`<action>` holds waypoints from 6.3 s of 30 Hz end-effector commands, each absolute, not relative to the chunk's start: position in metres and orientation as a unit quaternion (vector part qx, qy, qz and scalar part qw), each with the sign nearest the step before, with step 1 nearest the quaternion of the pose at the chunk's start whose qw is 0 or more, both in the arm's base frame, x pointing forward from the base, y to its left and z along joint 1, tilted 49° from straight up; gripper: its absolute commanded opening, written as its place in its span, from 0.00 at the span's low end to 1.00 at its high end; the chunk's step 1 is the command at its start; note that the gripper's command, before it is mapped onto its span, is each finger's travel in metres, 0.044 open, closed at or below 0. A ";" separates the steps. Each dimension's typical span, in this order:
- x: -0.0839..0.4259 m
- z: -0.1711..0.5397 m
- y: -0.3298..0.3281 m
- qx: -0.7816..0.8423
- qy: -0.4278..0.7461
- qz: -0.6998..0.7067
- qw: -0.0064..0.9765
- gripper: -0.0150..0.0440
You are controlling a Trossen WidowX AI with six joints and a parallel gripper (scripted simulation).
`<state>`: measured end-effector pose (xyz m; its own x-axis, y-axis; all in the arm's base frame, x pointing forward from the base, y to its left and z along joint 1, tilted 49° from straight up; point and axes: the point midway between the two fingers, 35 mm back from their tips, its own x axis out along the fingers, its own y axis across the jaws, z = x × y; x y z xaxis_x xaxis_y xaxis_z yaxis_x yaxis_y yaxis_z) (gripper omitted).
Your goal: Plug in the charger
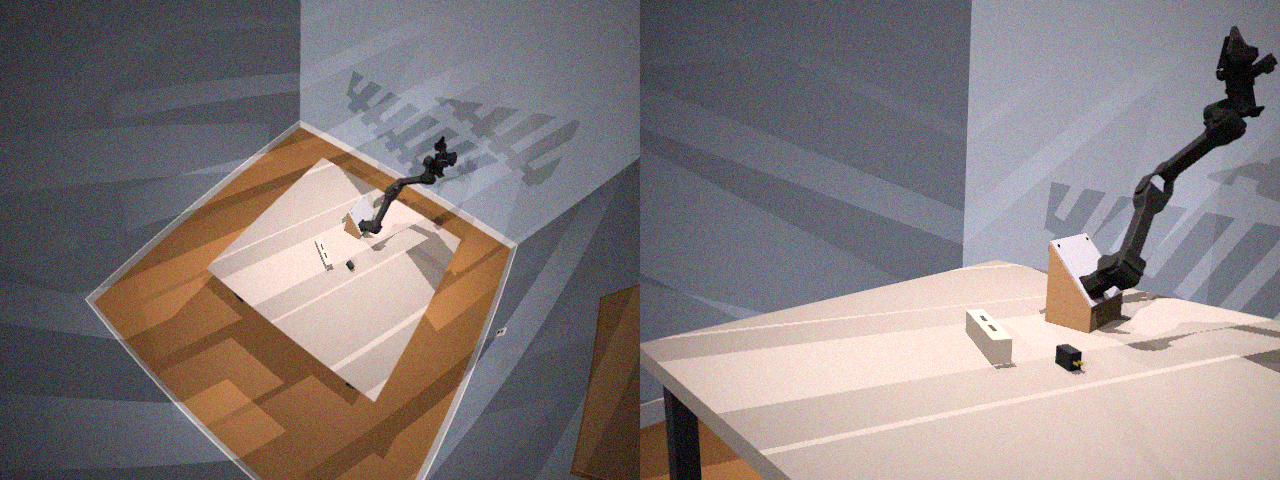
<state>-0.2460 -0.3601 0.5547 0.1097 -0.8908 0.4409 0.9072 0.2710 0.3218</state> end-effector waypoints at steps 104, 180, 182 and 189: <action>0.343 0.161 0.069 -0.542 0.199 0.474 0.664 1.00; 0.250 0.024 0.122 -0.153 0.389 0.622 0.662 1.00; 0.250 0.022 0.124 -0.153 0.389 0.622 0.662 1.00; 0.251 0.024 0.123 -0.159 0.386 0.621 0.663 0.91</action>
<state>0.2510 0.1230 0.0238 -0.0707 0.7014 -0.7092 -0.9466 0.1771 0.2695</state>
